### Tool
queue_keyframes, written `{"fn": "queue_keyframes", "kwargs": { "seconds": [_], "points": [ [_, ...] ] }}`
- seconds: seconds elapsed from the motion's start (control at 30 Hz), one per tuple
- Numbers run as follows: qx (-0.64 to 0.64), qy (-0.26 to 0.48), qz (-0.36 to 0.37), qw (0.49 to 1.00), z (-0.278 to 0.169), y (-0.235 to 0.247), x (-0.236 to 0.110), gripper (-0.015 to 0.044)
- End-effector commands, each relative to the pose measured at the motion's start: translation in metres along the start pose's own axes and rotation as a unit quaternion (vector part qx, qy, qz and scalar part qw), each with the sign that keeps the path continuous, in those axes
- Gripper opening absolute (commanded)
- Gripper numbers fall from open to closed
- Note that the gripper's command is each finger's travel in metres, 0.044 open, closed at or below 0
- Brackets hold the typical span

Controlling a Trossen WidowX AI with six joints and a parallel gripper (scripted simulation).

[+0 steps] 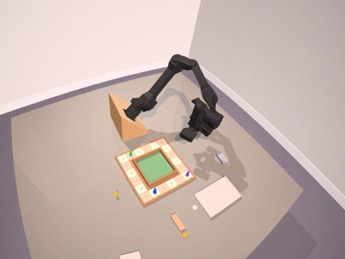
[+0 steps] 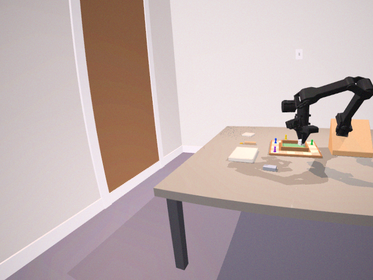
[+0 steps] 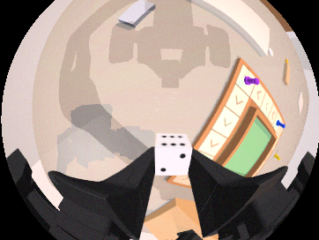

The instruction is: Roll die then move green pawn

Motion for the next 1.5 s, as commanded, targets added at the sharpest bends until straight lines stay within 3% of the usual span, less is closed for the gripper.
{"fn": "queue_keyframes", "kwargs": {
  "seconds": [0.0, 0.27, 0.77, 1.47],
  "points": [
    [-0.003, -0.006, 0.005, 1.000, -0.005, 0.007, -0.029, 0.0000],
    [0.009, -0.006, 0.005, 1.000, -0.006, 0.005, -0.032, 0.0000],
    [0.256, -0.005, -0.006, 0.967, -0.005, -0.054, -0.020, 0.0000],
    [0.581, -0.006, -0.007, 0.814, -0.024, -0.132, -0.005, 0.0000]
  ]
}}
Point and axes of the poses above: the point midway between the two fingers, 35 mm back from their tips, its own x axis out along the fingers, its own y axis across the jaws, z = x × y, the point moved 1 cm from there along -x, back along the fingers, and after that the axes turned 2 degrees about x, right-handed, at the moved point
